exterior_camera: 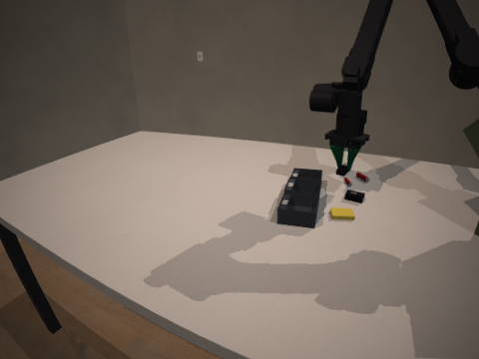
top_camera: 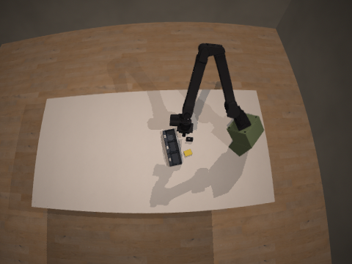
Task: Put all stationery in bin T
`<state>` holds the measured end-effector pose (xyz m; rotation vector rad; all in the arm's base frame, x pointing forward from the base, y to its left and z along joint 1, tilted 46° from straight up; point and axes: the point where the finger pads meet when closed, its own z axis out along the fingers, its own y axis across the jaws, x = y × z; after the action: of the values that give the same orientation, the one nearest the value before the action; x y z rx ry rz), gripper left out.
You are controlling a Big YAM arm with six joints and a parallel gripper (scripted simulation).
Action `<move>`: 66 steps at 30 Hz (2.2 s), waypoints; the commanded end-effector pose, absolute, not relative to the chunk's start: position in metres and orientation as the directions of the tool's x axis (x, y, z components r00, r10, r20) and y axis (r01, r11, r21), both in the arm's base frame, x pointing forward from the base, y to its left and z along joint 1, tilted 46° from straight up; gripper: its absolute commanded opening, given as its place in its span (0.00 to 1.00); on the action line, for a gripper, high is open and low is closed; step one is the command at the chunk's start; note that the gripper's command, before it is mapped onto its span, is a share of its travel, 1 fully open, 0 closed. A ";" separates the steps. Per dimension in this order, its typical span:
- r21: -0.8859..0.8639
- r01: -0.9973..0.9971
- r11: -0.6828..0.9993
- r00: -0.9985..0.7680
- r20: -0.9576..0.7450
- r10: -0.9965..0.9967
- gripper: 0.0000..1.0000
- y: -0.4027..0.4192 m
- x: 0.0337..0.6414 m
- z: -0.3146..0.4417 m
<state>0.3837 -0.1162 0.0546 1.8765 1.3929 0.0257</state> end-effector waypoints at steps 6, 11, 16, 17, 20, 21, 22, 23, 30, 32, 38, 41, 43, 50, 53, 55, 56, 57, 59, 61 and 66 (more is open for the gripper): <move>0.599 0.796 -0.089 0.401 -0.410 0.819 0.18 -0.113 0.387 0.059; 0.599 0.796 -0.089 0.401 -0.410 0.819 0.18 -0.113 0.388 0.059; 0.599 0.796 -0.089 0.401 -0.410 0.819 0.18 -0.113 0.388 0.059; 0.599 0.796 -0.089 0.401 -0.410 0.819 0.18 -0.113 0.388 0.059; 0.599 0.796 -0.089 0.401 -0.410 0.819 0.18 -0.113 0.388 0.059; 0.589 0.804 -0.087 0.391 -0.412 0.823 0.18 -0.108 0.390 0.055; 0.589 0.804 -0.087 0.391 -0.412 0.823 0.18 -0.108 0.390 0.055; 0.589 0.804 -0.087 0.391 -0.412 0.823 0.18 -0.108 0.390 0.055; 0.606 0.791 -0.087 0.400 -0.404 0.823 0.18 -0.104 0.384 0.068; 0.591 0.802 -0.086 0.392 -0.412 0.823 0.18 -0.094 0.393 0.058; 0.591 0.802 -0.085 0.391 -0.412 0.823 0.18 -0.064 0.413 0.047; 0.591 0.802 -0.085 0.391 -0.412 0.823 0.18 -0.059 0.416 0.045; 0.592 0.802 -0.084 0.390 -0.412 0.823 0.18 -0.049 0.423 0.042; 0.593 0.801 -0.082 0.389 -0.411 0.824 0.18 -0.016 0.444 0.030; 0.515 0.855 0.061 0.246 -0.506 0.826 0.18 -0.001 0.454 0.024; 0.474 0.871 0.127 0.178 -0.546 0.819 0.18 0.010 0.461 0.021; 0.474 0.871 0.127 0.178 -0.546 0.819 0.18 0.010 0.461 0.021; 0.474 0.871 0.127 0.178 -0.546 0.819 0.18 0.010 0.461 0.021; 0.421 0.884 0.204 0.095 -0.588 0.804 0.18 0.020 0.467 0.018; 0.413 0.885 0.215 0.083 -0.593 0.801 0.18 0.030 0.474 0.014; 0.428 0.882 0.198 0.102 -0.583 0.806 0.18 0.053 0.488 0.006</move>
<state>0.4794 0.0282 0.0084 1.6281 1.6740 -0.1304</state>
